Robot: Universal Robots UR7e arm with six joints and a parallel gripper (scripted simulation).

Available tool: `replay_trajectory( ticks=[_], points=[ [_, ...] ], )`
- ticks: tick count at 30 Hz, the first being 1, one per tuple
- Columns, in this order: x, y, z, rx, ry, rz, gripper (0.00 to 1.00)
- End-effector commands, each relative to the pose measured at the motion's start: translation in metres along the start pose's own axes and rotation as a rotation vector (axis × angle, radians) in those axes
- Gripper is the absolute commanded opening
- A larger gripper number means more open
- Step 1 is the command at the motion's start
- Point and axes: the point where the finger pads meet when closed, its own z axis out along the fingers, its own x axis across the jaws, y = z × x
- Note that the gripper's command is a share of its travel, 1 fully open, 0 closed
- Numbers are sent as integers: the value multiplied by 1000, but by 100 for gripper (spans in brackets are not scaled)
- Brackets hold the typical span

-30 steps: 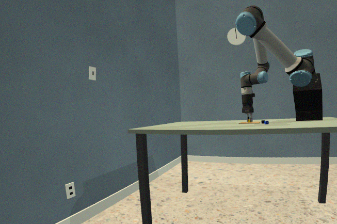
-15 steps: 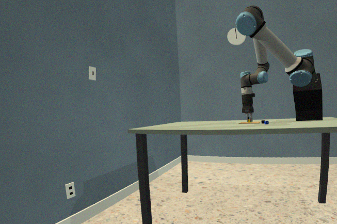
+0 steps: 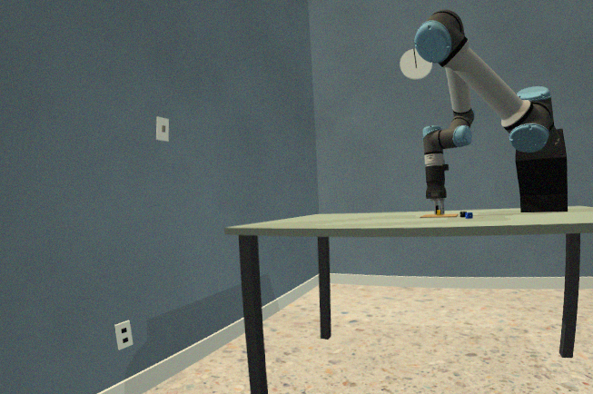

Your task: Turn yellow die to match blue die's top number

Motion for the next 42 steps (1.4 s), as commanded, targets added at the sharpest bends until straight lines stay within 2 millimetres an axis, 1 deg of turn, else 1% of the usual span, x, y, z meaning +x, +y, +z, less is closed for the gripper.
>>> replay_trajectory(
  ticks=[1,11,17,25,27,32,36,42],
  points=[
    [0,0,0,0,-1,0,40],
    [0,0,-9,0,-1,0,40],
    [0,0,-28,0,-1,0,40],
    [0,0,-63,0,-1,0,40],
    [0,0,-63,0,-1,0,40],
    [0,0,-83,0,-1,0,40],
    [0,0,-93,0,-1,0,40],
    [0,0,-100,0,-1,0,40]
  ],
)
